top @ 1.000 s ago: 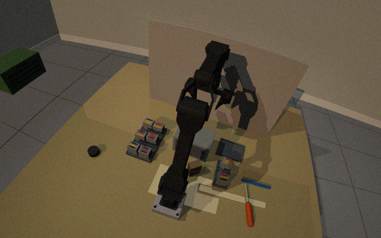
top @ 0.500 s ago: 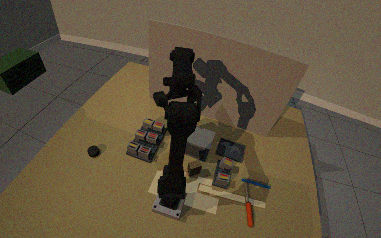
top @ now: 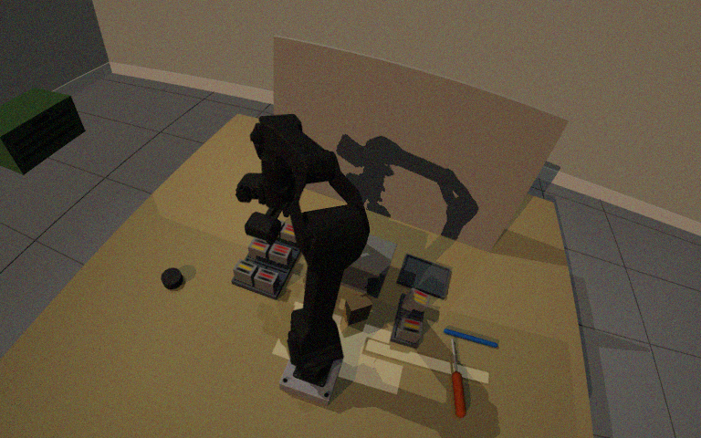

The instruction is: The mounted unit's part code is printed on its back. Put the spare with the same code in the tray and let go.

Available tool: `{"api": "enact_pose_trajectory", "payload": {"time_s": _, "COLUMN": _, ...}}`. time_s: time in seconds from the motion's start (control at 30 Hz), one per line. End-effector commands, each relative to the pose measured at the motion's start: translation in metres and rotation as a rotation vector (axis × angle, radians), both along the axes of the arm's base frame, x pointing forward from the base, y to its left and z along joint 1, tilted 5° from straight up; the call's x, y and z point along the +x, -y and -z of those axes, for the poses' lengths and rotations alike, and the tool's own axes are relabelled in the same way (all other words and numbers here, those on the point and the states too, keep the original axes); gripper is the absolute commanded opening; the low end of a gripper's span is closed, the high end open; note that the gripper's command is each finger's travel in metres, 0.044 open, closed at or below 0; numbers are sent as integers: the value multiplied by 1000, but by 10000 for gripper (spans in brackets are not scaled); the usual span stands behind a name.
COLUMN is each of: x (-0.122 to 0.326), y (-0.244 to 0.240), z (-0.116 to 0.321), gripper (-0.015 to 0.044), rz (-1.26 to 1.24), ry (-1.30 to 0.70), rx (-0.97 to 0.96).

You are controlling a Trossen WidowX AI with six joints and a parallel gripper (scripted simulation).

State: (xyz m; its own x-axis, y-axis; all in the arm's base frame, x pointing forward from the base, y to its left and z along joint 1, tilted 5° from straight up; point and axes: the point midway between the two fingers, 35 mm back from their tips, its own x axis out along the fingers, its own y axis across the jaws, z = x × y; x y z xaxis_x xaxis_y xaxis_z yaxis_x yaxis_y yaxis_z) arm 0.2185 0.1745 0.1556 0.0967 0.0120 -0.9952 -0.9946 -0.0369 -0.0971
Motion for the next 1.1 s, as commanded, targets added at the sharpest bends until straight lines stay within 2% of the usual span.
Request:
{"api": "enact_pose_trajectory", "payload": {"time_s": 0.0, "x": 2, "y": 1, "z": 11, "gripper": 361, "rz": -13, "ry": 5, "rx": -4}}
{"api": "enact_pose_trajectory", "payload": {"time_s": 0.1, "x": 9, "y": 1, "z": 35, "gripper": 300, "rz": -13, "ry": 6, "rx": -4}}
{"api": "enact_pose_trajectory", "payload": {"time_s": 1.07, "x": 16, "y": -1, "z": 69, "gripper": 300, "rz": -13, "ry": 6, "rx": -4}}
